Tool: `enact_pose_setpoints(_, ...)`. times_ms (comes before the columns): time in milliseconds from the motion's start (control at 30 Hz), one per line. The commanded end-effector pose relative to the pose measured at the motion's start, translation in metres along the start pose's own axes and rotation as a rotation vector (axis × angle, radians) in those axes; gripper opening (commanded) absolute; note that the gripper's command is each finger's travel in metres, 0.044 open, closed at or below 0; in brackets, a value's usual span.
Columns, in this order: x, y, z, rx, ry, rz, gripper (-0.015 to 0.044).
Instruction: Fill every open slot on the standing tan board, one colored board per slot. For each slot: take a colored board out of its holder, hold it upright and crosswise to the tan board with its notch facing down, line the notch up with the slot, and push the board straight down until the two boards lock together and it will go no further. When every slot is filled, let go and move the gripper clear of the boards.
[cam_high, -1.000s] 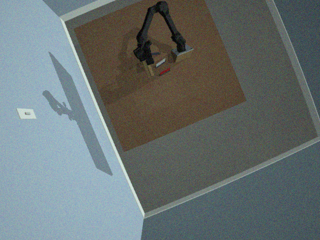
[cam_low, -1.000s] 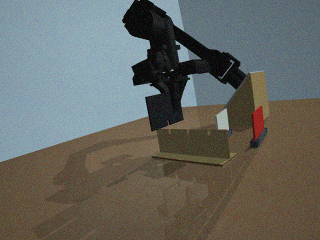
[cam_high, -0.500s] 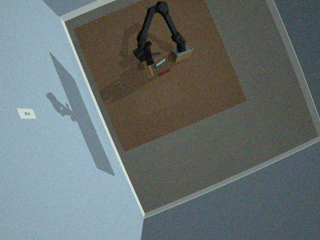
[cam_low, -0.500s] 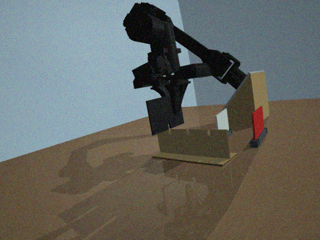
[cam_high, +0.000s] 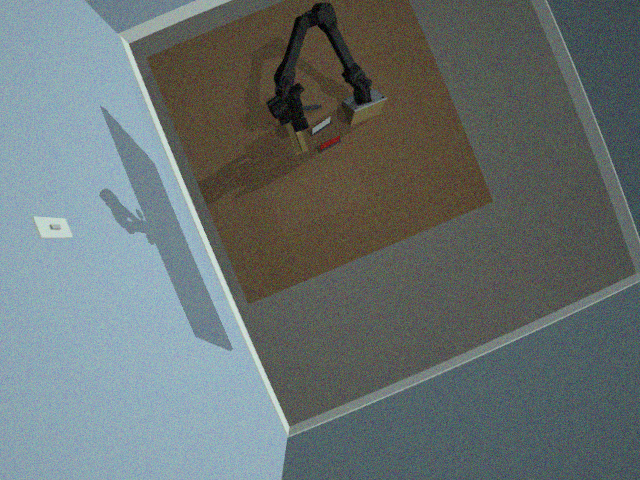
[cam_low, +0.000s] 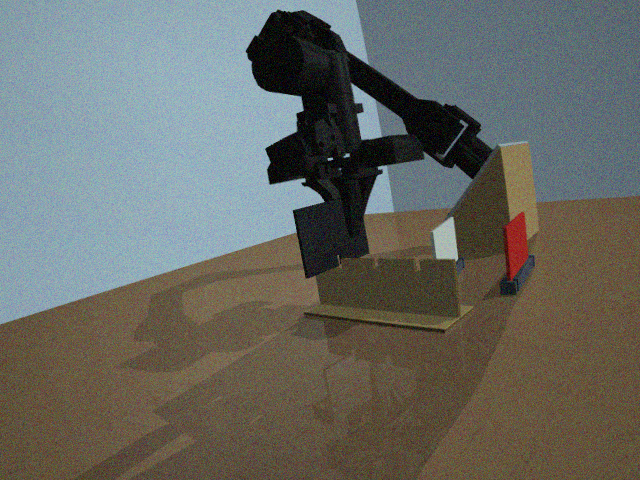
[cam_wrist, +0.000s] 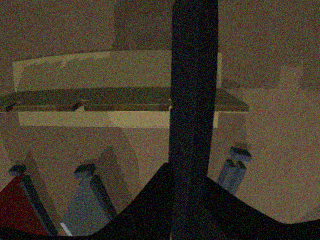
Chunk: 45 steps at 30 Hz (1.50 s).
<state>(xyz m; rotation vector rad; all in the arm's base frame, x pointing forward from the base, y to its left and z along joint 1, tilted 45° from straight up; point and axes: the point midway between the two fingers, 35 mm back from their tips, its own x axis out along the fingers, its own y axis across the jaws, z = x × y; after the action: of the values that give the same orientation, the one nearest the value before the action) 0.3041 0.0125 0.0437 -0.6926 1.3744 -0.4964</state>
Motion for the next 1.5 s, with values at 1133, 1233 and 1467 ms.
enact_pose_setpoints(1133,0.016,0.000,0.000,-0.001,0.001,-0.001,0.0000)
enact_pose_setpoints(1233,0.016,0.000,0.000,-0.001,0.001,-0.001,0.0053)
enact_pose_setpoints(1467,0.016,0.000,0.000,-0.001,0.001,-0.001,0.0160)
